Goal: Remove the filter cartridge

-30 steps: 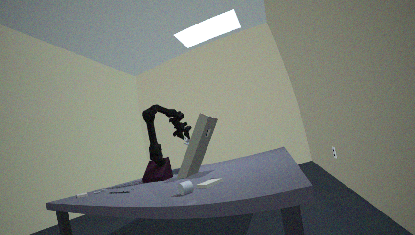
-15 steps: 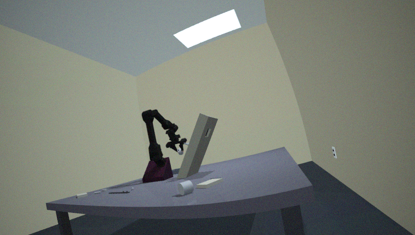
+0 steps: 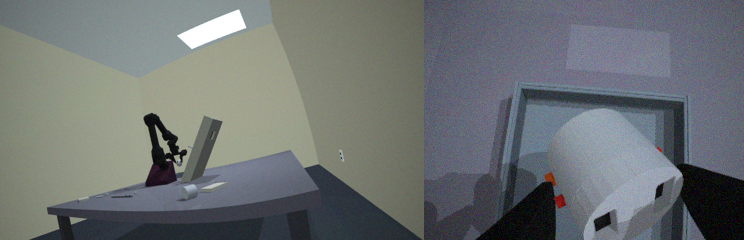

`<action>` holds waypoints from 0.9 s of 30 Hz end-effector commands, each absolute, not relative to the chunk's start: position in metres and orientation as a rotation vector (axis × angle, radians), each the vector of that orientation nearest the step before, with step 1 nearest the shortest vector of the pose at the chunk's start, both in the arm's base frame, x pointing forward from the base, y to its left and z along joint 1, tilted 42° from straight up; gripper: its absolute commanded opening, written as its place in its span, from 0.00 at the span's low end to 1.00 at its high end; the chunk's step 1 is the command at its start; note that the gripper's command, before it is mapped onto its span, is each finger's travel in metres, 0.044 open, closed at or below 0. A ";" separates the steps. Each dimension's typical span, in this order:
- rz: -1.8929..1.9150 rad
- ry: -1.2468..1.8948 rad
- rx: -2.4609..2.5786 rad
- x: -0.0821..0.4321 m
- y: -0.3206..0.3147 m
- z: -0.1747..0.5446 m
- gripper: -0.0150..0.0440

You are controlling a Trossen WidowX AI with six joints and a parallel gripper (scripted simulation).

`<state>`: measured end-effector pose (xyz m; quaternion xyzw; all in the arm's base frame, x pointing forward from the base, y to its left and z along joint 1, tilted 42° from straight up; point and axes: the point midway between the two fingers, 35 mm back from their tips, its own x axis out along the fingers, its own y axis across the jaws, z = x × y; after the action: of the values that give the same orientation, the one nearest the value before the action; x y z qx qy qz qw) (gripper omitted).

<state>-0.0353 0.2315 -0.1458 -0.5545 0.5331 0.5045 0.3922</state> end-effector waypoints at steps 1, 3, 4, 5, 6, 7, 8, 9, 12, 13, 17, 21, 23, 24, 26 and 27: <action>1.295 1.358 -1.409 -0.038 0.224 -0.156 0.25; 1.295 1.358 -1.409 -0.038 0.218 -0.164 0.25; 1.295 1.358 -1.409 -0.038 0.215 -0.168 0.25; 1.295 1.358 -1.409 -0.038 0.212 -0.172 0.25; 1.295 1.358 -1.410 -0.038 0.209 -0.176 0.25; 1.295 1.358 -1.410 -0.038 0.205 -0.180 0.25; 1.295 1.358 -1.410 -0.038 0.202 -0.183 0.25; 1.295 1.358 -1.410 -0.038 0.198 -0.187 0.25; 1.295 1.358 -1.410 -0.037 0.187 -0.197 0.25; 1.295 1.358 -1.410 -0.037 0.184 -0.200 0.25; 1.295 1.359 -1.410 -0.037 0.182 -0.202 0.25; 1.287 1.358 -1.423 -0.036 0.183 -0.199 0.43; 1.287 1.358 -1.423 -0.036 0.183 -0.199 0.52; 1.287 1.358 -1.423 -0.036 0.183 -0.199 0.57; 1.287 1.358 -1.423 -0.036 0.183 -0.199 0.65; 1.287 1.358 -1.423 -0.036 0.183 -0.199 0.70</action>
<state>-0.0358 0.1818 -0.1993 -0.5590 0.5336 0.5048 0.3846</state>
